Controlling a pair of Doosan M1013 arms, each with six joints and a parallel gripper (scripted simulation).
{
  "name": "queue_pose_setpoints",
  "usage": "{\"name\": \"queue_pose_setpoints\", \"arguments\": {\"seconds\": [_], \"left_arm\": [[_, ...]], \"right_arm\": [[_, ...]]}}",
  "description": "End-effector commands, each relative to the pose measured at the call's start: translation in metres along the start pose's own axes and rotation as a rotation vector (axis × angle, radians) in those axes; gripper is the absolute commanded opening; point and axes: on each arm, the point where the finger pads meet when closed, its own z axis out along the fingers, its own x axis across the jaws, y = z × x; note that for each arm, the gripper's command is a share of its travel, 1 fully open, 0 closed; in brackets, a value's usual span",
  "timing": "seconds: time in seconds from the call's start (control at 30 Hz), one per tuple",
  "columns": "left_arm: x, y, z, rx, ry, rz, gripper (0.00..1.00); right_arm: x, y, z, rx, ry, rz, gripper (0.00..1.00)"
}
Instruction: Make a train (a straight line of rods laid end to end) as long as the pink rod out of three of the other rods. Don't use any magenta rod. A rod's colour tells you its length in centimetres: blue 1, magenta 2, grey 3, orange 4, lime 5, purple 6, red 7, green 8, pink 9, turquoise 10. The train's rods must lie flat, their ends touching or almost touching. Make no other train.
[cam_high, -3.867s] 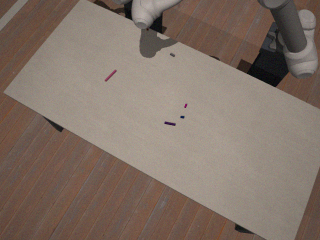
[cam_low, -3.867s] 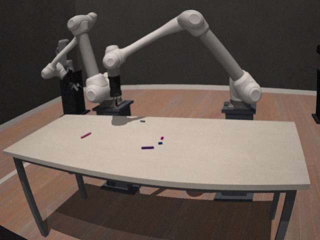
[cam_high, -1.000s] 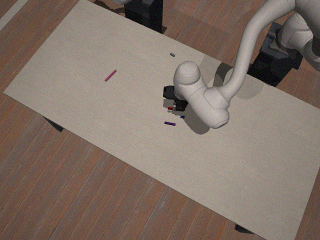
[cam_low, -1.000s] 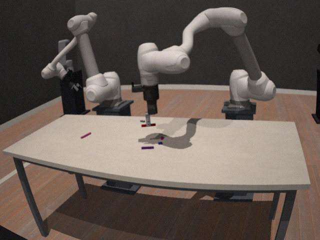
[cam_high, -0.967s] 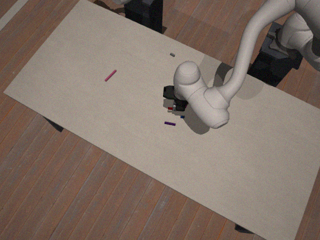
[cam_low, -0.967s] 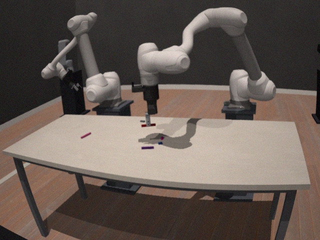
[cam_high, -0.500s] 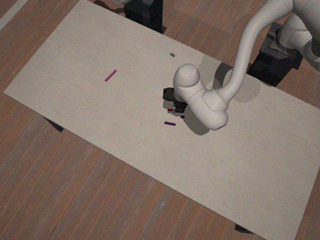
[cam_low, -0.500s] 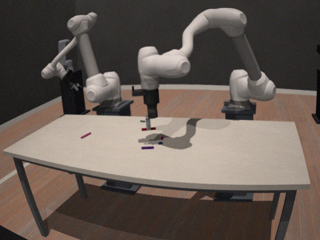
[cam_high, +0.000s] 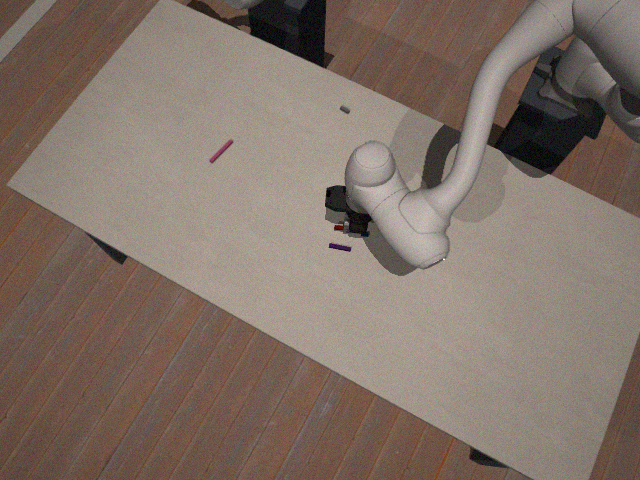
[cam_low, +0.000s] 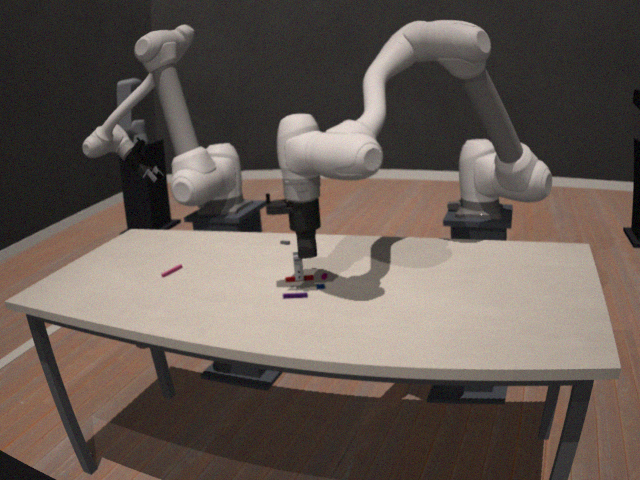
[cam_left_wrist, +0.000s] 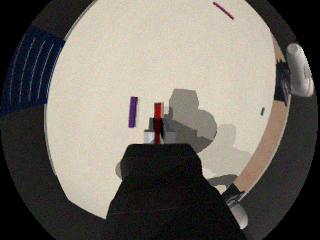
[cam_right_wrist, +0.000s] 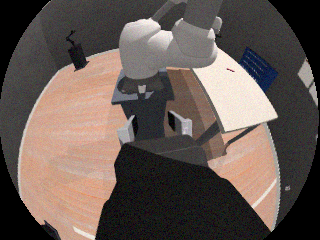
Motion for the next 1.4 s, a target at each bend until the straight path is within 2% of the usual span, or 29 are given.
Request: {"name": "queue_pose_setpoints", "arguments": {"seconds": [0.0, 1.37], "left_arm": [[-0.0002, 0.0045, 0.0143, -0.007, 0.0, -0.007, 0.24], [0.0002, 0.005, 0.017, -0.007, 0.0, -0.007, 0.24]], "right_arm": [[0.0012, -0.0029, 0.0013, 0.005, 0.013, -0.003, 1.0], [0.0012, -0.0029, 0.0013, 0.005, 0.013, -0.003, 1.0]]}}
